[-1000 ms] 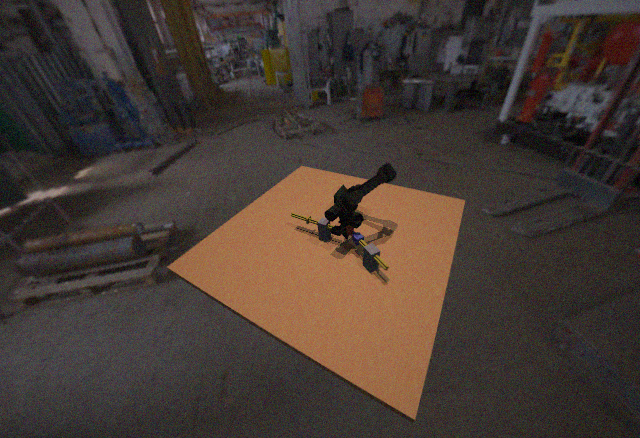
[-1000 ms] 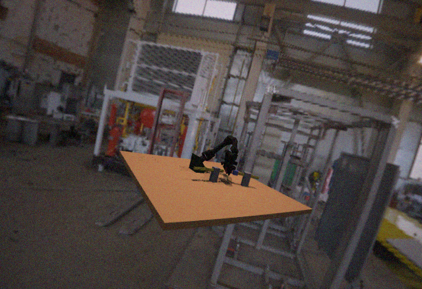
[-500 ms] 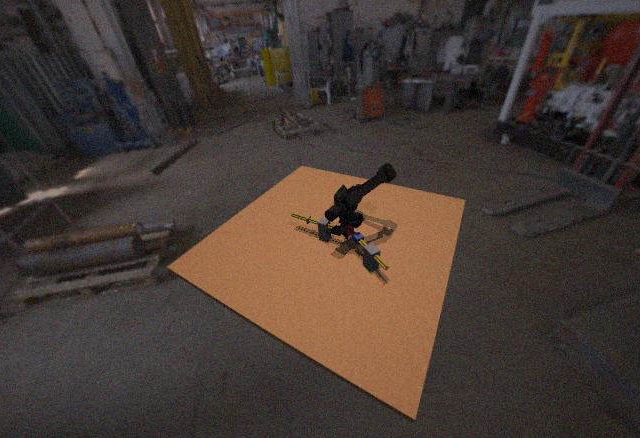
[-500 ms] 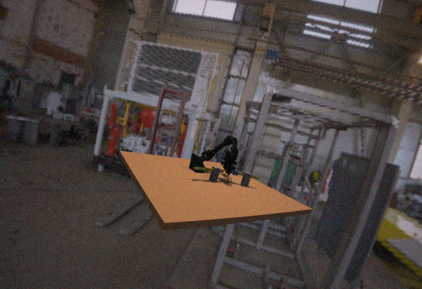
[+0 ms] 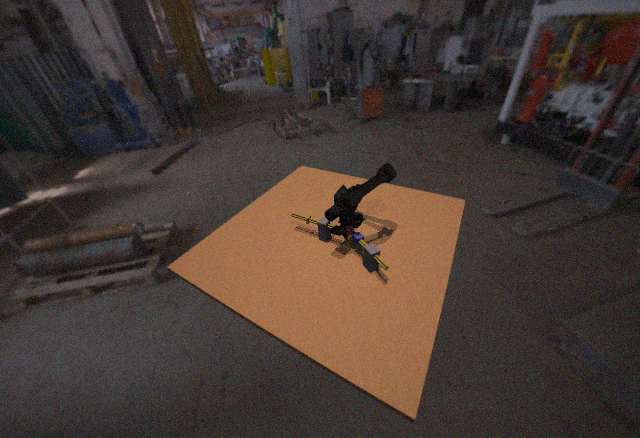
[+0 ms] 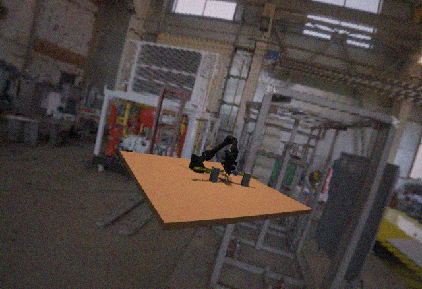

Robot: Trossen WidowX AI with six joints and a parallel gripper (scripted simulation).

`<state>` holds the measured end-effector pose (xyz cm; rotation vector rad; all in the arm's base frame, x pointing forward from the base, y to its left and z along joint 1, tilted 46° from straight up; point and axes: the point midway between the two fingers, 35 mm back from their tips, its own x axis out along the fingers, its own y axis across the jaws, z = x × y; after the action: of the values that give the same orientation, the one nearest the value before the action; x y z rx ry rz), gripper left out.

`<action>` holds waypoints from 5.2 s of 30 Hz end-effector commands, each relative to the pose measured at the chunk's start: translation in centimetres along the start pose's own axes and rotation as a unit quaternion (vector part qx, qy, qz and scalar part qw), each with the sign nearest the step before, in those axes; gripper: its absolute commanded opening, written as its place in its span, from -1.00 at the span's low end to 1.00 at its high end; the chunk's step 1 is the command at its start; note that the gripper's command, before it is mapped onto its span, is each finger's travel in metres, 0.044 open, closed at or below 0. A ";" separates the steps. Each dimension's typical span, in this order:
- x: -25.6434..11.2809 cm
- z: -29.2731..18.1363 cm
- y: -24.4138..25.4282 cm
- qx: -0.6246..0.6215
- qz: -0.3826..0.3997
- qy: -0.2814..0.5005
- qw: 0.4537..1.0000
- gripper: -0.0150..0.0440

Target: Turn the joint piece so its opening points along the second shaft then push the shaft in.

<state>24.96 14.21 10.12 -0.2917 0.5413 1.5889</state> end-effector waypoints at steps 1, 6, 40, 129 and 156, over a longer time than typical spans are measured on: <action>0.0 0.0 0.0 0.000 0.000 0.000 1.000 0.63; 0.0 0.0 0.0 0.000 0.000 0.000 1.000 1.00; -2.8 1.1 0.1 0.002 -0.005 0.230 0.973 1.00; -14.0 -4.6 0.2 0.767 -0.159 0.119 0.610 1.00; -13.3 -4.8 0.1 0.937 -0.205 0.057 0.277 1.00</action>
<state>25.62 0.28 12.73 1.1679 1.8339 -0.3318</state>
